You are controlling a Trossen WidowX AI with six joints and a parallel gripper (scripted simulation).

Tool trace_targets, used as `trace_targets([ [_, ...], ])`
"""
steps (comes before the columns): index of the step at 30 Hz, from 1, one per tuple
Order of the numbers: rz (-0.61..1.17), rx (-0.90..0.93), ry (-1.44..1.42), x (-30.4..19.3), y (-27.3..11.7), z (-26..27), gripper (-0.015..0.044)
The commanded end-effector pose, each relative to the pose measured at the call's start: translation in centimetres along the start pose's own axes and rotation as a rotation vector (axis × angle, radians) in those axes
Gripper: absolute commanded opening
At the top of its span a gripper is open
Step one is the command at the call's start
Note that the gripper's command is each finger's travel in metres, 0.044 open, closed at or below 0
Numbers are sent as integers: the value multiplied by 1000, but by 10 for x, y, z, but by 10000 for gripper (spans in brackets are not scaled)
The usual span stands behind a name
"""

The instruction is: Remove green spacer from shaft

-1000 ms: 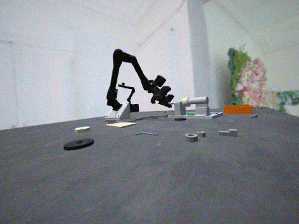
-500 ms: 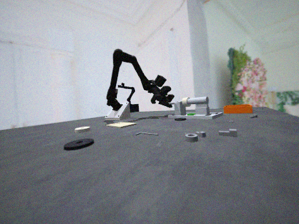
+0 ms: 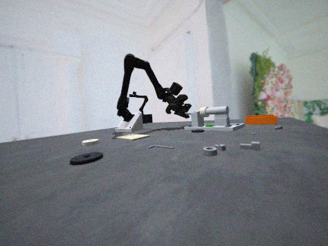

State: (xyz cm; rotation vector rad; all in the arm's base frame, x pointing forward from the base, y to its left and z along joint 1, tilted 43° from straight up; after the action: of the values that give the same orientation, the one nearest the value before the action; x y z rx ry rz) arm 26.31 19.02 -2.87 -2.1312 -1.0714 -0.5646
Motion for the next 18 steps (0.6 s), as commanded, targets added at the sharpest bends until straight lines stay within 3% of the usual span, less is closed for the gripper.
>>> trace_targets([
  [1, -1, -4, 2, 1, 1, 0, 0],
  [18, -1, -4, 2, 3, 3, 0, 0],
])
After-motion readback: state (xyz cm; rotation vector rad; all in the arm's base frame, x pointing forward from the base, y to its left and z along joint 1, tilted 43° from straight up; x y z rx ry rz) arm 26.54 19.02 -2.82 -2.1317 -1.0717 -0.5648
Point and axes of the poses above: the point midway between the two fingers, 35 mm back from their tips, its own y axis out along the fingers, its own z axis across the jaws, x = y × z, the point moved 8 cm from there along -y, back along the fingers, and after that the axes turned 3 degrees about -y, right-handed, at the moved point
